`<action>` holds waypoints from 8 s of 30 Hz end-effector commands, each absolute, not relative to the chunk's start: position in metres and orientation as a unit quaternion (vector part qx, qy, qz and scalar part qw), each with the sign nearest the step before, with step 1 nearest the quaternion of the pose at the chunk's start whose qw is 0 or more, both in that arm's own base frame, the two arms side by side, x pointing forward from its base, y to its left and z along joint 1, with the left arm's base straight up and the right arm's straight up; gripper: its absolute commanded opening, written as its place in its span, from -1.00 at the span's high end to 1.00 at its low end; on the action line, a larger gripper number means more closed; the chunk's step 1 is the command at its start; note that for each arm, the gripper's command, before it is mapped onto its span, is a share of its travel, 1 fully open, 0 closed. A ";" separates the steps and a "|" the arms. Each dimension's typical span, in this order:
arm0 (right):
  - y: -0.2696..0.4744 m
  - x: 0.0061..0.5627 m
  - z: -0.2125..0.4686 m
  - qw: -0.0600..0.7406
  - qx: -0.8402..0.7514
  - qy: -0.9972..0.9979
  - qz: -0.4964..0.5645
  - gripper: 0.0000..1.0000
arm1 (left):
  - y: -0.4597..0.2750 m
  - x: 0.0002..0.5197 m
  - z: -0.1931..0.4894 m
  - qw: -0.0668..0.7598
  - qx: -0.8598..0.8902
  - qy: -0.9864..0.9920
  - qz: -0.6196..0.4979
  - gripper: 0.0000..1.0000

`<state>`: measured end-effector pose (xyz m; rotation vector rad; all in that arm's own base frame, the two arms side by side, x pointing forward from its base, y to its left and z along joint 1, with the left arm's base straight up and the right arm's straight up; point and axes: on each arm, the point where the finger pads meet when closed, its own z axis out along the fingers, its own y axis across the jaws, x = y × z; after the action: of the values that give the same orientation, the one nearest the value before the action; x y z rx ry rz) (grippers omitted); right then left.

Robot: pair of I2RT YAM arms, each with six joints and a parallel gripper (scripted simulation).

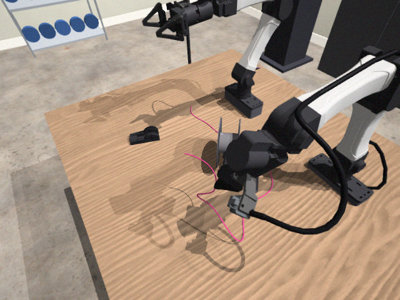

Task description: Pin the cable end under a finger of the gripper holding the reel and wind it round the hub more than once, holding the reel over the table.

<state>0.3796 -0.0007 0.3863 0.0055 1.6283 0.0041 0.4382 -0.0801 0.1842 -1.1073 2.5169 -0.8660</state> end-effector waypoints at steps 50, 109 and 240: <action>0.001 0.381 0.397 0.705 -0.002 0.709 -0.003 -1.00 | -0.059 0.397 0.188 0.085 -0.253 0.905 -0.332 1.00; 0.001 0.381 0.397 0.705 -0.002 0.709 -0.003 -1.00 | -0.079 0.425 0.186 0.028 -0.104 0.933 -0.343 1.00; 0.002 0.381 0.396 0.705 -0.004 0.710 -0.002 -0.50 | -0.078 0.425 0.203 0.042 -0.101 0.932 -0.344 1.00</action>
<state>0.3796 -0.0008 0.3864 0.0058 1.6282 0.0038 0.4277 -0.0743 0.1871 -0.3232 2.8758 -1.0311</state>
